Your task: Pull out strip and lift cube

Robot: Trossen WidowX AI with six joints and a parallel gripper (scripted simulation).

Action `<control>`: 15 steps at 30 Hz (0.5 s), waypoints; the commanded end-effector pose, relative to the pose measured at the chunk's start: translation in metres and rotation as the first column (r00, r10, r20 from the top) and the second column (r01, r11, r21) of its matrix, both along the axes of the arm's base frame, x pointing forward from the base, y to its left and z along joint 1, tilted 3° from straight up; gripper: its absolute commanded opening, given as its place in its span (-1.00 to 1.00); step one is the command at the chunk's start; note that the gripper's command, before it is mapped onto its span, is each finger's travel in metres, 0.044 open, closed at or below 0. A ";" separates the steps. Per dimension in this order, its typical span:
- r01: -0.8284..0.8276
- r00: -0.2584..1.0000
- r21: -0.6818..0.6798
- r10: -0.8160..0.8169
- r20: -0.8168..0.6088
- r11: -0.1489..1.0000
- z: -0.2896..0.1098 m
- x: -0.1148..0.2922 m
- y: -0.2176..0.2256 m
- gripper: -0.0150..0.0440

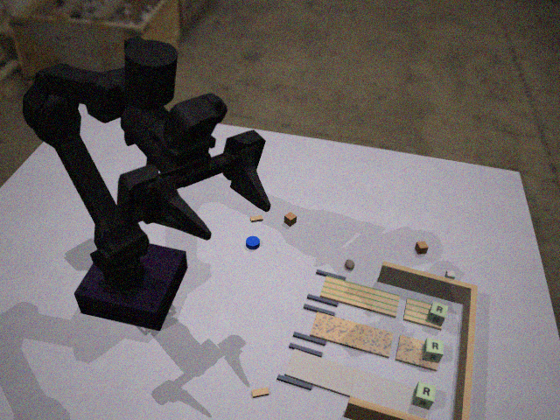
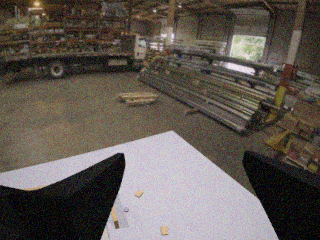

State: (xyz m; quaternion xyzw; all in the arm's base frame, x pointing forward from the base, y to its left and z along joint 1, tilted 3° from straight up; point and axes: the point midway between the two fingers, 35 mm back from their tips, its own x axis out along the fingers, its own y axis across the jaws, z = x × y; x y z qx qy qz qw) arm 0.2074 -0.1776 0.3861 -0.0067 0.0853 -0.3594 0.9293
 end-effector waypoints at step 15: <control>-0.534 0.758 0.328 0.613 -0.222 0.779 -0.203 0.098 0.147 0.86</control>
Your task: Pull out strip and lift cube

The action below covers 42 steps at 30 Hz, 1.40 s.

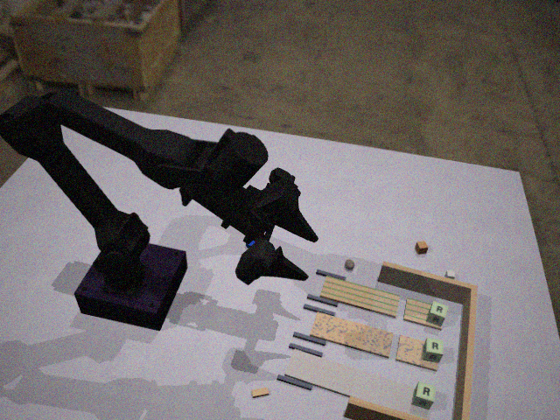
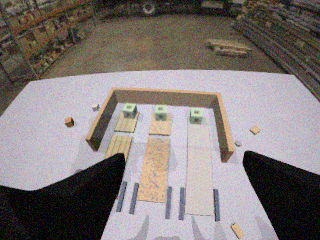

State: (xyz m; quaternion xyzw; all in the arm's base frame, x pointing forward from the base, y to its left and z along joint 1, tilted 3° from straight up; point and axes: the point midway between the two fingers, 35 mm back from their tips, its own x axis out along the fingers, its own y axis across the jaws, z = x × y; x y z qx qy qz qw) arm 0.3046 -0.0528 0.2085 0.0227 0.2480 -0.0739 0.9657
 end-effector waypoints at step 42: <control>0.160 0.578 0.156 0.036 -0.816 0.975 -0.130 0.043 -0.054 -0.49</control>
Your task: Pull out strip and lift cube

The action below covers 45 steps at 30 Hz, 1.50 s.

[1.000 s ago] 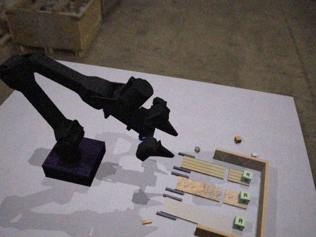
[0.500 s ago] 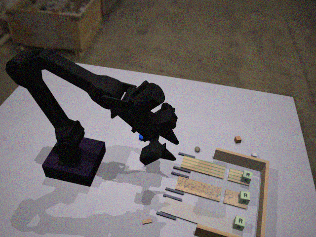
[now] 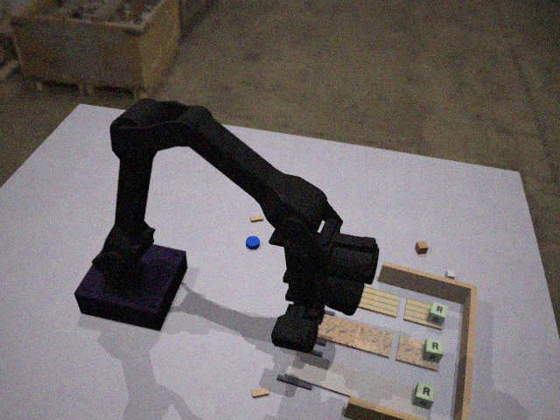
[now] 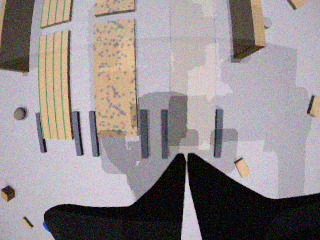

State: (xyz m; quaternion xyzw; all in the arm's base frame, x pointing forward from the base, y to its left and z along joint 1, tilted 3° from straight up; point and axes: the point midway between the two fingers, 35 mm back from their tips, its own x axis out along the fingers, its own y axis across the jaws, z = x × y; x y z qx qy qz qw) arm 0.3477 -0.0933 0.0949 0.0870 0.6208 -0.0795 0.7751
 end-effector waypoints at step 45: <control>0.022 0.990 0.031 -0.018 -0.141 0.999 -0.081 0.009 -0.017 -0.49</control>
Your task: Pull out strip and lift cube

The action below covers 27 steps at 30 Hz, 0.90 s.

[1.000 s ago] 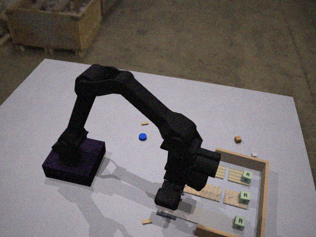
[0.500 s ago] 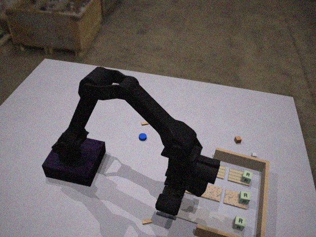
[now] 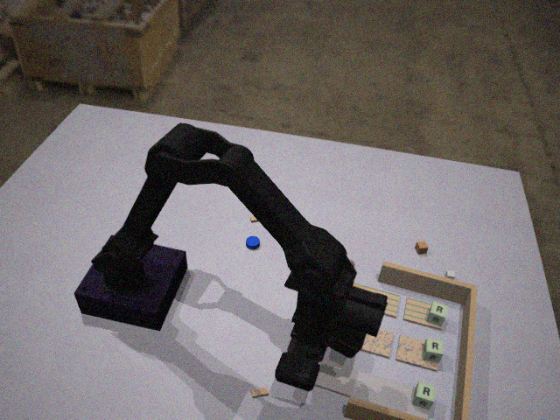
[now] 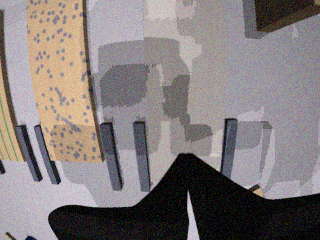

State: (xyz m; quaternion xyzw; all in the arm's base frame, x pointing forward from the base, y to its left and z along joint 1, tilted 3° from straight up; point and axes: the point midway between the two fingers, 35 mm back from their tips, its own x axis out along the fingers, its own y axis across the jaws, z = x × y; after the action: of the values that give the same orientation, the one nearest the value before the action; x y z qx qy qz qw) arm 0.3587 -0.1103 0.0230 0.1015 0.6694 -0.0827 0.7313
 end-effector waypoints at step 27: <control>-0.002 1.000 -0.002 0.002 -0.013 1.000 -0.017 -0.002 0.000 -0.49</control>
State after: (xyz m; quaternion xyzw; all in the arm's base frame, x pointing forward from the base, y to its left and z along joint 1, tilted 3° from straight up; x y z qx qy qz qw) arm 0.3572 -0.1099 0.0071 0.1023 0.6731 -0.0822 0.7278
